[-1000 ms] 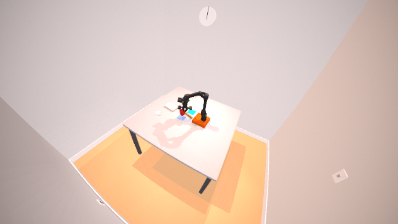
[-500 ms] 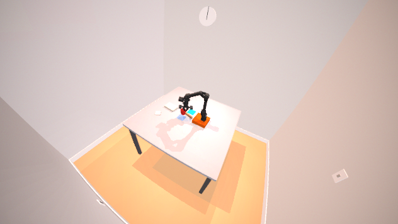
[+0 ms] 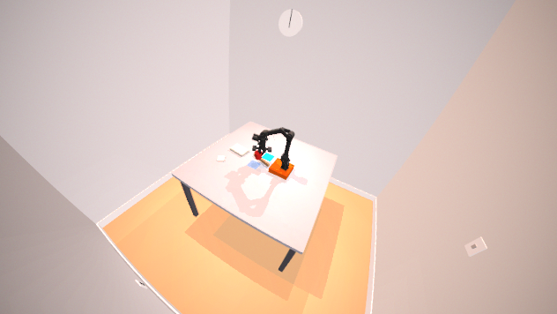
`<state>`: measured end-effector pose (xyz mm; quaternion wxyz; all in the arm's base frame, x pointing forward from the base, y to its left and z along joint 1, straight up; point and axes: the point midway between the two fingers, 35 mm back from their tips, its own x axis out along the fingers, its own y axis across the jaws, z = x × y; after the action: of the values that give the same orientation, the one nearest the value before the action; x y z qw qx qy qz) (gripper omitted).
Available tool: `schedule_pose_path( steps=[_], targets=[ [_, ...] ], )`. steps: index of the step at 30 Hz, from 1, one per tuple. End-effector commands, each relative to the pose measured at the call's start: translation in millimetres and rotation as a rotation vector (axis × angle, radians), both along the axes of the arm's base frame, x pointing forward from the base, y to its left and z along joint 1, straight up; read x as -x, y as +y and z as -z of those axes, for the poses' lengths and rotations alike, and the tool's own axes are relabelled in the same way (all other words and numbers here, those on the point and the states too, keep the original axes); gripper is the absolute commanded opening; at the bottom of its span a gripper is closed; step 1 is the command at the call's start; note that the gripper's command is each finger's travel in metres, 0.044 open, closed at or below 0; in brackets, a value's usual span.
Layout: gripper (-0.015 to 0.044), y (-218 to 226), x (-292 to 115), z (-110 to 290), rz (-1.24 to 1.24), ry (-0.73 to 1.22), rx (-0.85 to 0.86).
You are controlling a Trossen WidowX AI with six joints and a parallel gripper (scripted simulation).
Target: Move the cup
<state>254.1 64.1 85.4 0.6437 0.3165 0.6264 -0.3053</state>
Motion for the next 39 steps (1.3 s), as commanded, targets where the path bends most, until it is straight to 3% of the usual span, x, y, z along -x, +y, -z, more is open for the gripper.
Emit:
schedule_pose_path(
  steps=[1,39],
  targets=[
    [0.0000,-8,3,0,-0.001,0.004,-0.003],
    [0.0000,-78,9,-1,-0.001,0.004,0.004]
  ],
)
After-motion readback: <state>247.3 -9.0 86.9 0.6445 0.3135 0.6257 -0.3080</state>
